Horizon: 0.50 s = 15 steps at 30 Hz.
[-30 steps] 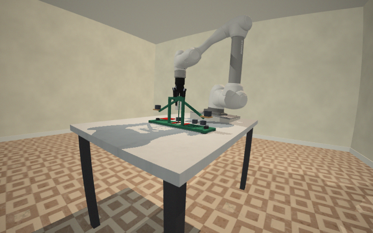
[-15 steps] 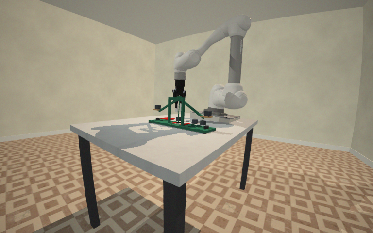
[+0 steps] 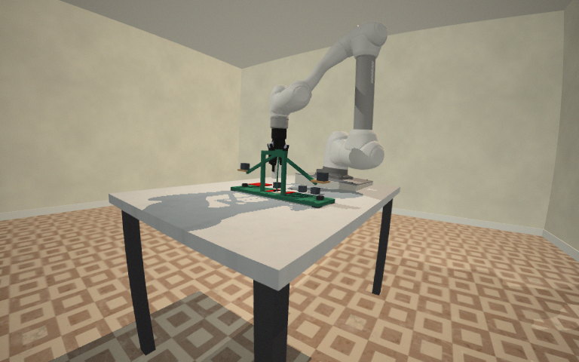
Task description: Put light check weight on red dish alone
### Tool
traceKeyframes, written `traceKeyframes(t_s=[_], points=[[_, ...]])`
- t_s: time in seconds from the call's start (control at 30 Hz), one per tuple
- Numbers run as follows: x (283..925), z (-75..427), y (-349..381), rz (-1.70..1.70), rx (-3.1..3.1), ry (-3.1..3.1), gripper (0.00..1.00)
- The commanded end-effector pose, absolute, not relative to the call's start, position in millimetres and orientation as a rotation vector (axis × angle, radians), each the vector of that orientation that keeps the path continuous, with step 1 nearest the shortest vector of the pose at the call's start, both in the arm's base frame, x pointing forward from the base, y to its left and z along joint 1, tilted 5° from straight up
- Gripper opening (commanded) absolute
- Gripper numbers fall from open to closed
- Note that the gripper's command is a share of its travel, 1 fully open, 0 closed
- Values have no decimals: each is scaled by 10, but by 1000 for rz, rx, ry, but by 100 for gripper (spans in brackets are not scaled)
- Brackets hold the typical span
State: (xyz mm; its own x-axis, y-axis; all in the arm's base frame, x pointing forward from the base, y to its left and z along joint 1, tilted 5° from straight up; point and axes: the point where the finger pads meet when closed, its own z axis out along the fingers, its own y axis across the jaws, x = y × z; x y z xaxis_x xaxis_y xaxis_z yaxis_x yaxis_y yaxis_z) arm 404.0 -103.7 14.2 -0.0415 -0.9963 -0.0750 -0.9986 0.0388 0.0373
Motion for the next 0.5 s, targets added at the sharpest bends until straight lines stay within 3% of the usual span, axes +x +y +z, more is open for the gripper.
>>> traceKeyframes(t_s=[0.0, 0.47], points=[[4040, 113, -1035, 123, -2155, 2243, 35], [4037, 28, -1028, 123, -2155, 2243, 35]])
